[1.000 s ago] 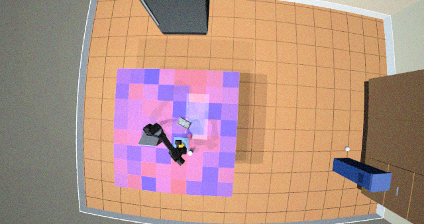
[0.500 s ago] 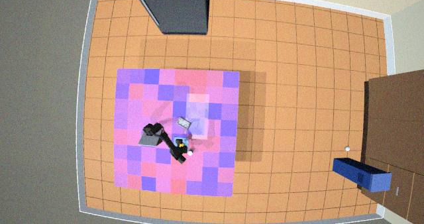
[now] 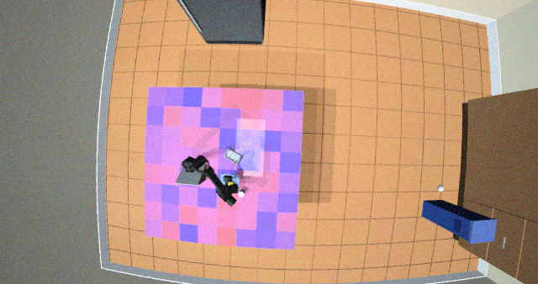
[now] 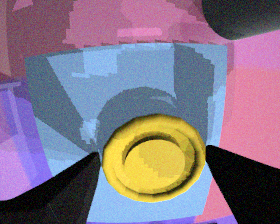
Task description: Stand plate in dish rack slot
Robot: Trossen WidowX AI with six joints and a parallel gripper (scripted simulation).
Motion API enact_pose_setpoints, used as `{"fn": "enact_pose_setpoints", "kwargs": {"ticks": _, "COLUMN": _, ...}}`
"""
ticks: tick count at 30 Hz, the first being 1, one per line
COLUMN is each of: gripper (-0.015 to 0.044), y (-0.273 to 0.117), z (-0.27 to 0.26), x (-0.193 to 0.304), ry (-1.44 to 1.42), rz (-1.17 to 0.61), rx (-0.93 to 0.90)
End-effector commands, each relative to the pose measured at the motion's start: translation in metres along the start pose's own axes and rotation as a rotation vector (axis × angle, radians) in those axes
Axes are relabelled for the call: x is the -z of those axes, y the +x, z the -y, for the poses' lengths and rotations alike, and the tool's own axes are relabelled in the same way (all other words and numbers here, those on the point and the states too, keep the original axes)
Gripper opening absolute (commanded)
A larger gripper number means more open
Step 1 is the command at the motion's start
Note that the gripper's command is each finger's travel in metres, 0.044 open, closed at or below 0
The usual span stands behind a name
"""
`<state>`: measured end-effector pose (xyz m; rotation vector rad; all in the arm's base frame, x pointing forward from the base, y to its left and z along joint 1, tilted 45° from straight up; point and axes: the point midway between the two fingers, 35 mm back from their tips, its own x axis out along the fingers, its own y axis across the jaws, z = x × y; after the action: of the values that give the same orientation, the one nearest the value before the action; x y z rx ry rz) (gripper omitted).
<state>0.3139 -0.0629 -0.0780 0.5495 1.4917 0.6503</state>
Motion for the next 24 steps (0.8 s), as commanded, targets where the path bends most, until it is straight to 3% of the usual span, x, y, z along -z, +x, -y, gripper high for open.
{"fn": "enact_pose_setpoints", "kwargs": {"ticks": 1, "gripper": 0.0351, "y": 0.001, "z": 0.000, "x": 0.001, "ry": 0.005, "rz": 0.001, "rx": -0.004}}
{"fn": "enact_pose_setpoints", "kwargs": {"ticks": 11, "gripper": 0.0284, "y": 0.001, "z": 0.000, "x": 0.001, "ry": 0.005, "rz": 0.001, "rx": -0.004}}
{"fn": "enact_pose_setpoints", "kwargs": {"ticks": 22, "gripper": 0.0000, "y": -0.035, "z": 0.004, "x": -0.006, "ry": 0.006, "rz": 0.001, "rx": 0.001}}
{"fn": "enact_pose_setpoints", "kwargs": {"ticks": 24, "gripper": 0.0000, "y": -0.044, "z": 0.005, "x": -0.007, "ry": 0.006, "rz": 0.001, "rx": 0.002}}
